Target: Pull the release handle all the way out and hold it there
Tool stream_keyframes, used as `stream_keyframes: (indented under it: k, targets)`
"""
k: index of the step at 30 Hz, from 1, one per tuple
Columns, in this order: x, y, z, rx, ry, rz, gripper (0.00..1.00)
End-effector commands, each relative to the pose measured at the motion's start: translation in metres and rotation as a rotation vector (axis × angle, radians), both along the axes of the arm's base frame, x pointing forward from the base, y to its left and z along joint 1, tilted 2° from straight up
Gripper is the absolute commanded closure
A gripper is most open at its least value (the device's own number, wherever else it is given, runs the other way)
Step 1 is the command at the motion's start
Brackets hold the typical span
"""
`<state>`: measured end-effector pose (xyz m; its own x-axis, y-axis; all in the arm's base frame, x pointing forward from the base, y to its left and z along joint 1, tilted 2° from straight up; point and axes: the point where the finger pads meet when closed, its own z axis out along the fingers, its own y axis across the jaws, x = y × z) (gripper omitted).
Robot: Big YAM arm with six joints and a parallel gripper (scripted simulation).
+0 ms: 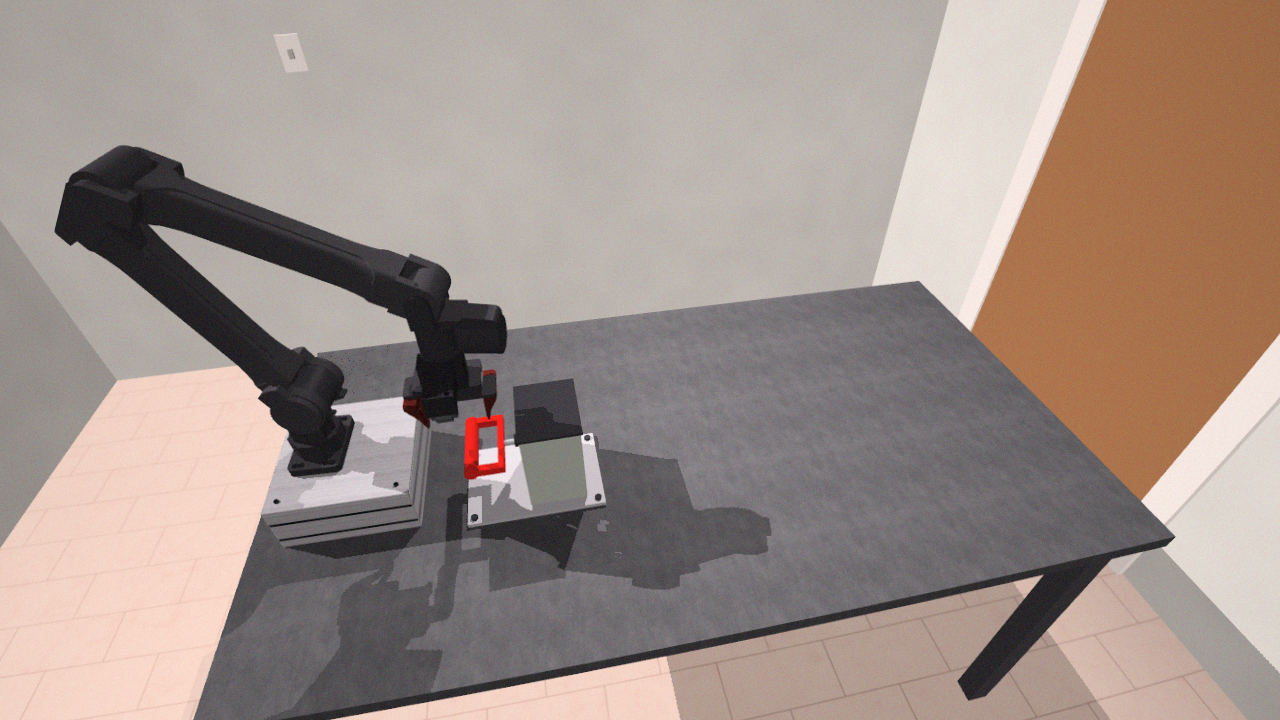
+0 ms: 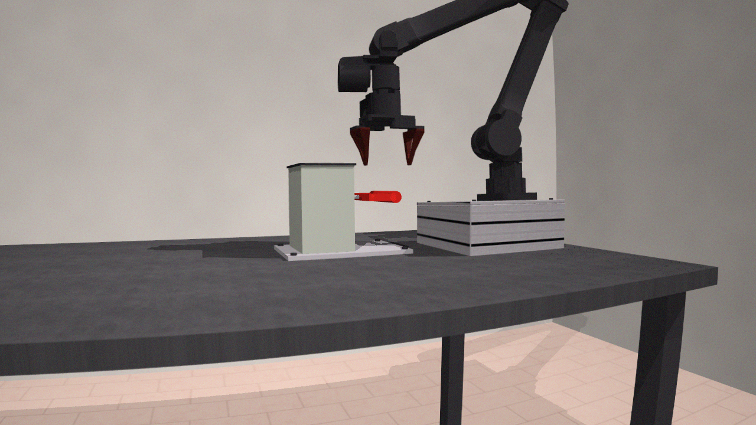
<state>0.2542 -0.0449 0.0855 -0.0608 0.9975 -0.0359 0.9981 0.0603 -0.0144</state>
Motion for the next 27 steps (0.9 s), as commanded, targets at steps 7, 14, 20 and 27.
stream_keyframes:
  k: [7,14,20,27]
  targets:
    - [0.0201,-0.0064,0.0156,-0.007,-0.029,-0.025,0.0]
    - [0.0214,-0.0069,0.0166,-0.008,-0.031,-0.026,0.0]
    - [0.0225,-0.0072,0.0173,-0.008,-0.032,-0.027,0.0]
    - [0.0225,-0.0072,0.0173,-0.008,-0.032,-0.027,1.0]
